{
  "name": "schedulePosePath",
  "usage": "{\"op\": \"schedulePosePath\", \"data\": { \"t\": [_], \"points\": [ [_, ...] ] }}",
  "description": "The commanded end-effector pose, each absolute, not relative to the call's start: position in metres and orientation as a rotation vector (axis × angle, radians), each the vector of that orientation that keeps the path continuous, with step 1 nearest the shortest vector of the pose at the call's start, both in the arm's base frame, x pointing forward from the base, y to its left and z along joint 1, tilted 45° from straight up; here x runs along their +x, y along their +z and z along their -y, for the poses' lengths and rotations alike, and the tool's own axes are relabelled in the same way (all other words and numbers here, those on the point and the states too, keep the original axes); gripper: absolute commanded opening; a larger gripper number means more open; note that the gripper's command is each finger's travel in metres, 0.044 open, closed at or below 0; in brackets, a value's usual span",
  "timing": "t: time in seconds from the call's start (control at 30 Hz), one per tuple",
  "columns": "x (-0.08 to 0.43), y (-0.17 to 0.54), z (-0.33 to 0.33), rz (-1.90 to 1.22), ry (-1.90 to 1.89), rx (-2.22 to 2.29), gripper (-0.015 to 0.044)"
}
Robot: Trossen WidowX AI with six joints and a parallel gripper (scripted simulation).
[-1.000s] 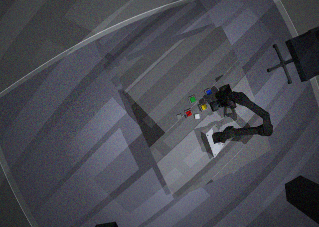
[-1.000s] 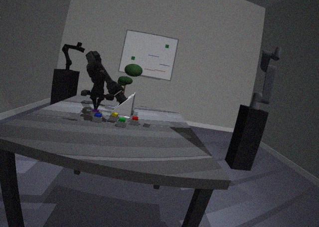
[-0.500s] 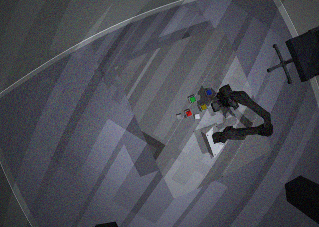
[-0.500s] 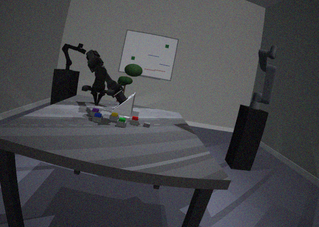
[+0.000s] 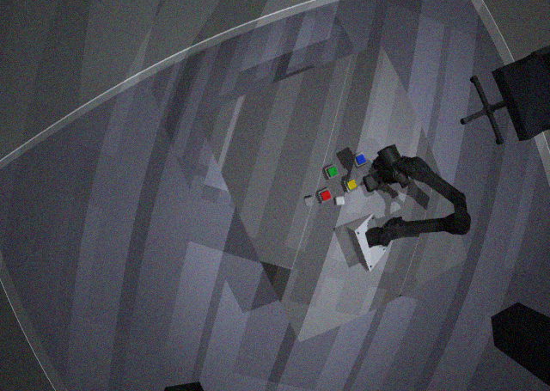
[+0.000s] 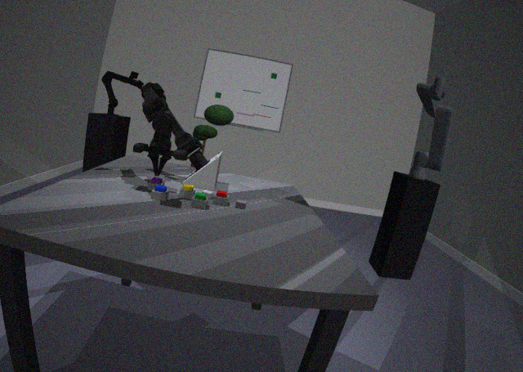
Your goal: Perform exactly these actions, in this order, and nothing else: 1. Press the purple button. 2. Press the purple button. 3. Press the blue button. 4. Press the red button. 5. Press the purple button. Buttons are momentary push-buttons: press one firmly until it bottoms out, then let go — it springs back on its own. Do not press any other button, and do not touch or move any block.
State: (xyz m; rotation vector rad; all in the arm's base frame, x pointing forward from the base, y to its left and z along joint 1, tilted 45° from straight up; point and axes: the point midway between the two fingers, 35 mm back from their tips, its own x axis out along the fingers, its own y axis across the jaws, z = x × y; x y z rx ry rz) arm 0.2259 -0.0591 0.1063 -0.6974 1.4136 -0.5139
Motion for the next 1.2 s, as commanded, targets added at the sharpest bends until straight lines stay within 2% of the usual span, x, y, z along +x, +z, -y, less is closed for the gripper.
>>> {"op": "schedulePosePath", "data": {
  "t": [0.0, 0.97, 1.17],
  "points": [
    [0.224, 0.100, 0.064, -1.421, -0.512, -0.703, 0.0020],
    [0.225, 0.094, 0.070, -1.420, -0.513, -0.704, 0.0020],
    [0.222, 0.116, 0.048, -1.421, -0.512, -0.703, 0.0020]
  ]
}}
